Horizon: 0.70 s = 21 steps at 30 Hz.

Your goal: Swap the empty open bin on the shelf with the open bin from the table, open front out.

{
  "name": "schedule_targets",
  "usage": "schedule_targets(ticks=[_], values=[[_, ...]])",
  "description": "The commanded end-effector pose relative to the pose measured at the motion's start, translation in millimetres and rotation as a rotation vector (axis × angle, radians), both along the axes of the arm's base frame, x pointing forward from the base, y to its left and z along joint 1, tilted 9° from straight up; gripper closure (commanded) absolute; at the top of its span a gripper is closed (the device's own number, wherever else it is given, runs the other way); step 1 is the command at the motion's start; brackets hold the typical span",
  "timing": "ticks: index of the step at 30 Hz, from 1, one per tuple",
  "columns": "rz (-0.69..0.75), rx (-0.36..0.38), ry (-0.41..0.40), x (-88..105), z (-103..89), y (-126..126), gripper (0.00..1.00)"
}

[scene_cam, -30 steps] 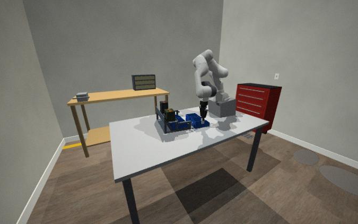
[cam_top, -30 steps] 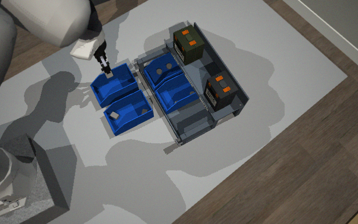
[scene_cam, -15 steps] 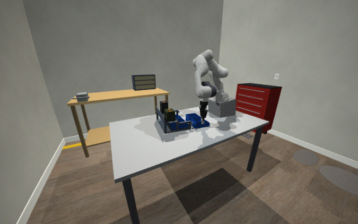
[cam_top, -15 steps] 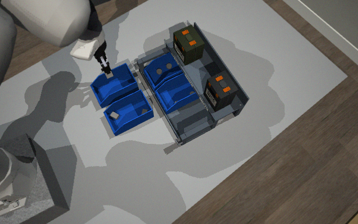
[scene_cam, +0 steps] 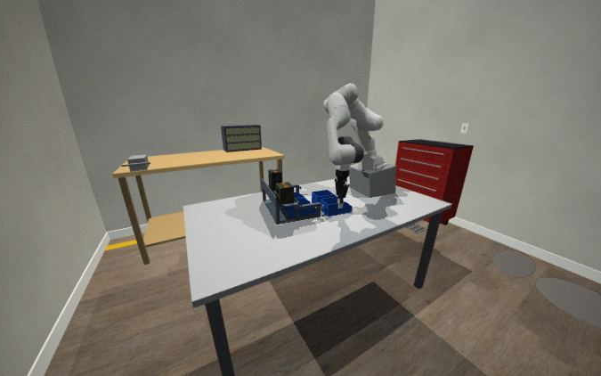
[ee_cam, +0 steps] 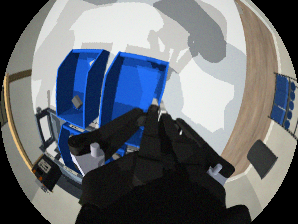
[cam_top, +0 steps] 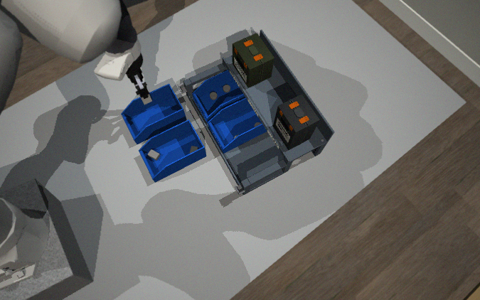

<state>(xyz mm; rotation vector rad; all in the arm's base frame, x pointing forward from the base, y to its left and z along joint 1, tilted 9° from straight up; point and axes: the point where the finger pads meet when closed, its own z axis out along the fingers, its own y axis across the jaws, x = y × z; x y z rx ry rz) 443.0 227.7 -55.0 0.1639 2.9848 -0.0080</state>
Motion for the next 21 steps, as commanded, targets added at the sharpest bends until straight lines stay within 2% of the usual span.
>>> schedule_targets(ticks=[1, 11, 12, 21], values=[[-0.003, 0.001, 0.000, -0.1, -0.6, 0.8, 1.00], [-0.003, 0.001, 0.000, -0.1, -0.6, 0.8, 1.00], [-0.003, 0.001, 0.000, -0.1, -0.6, 0.8, 0.85], [-0.003, 0.001, 0.000, -0.1, -0.6, 0.8, 0.85]])
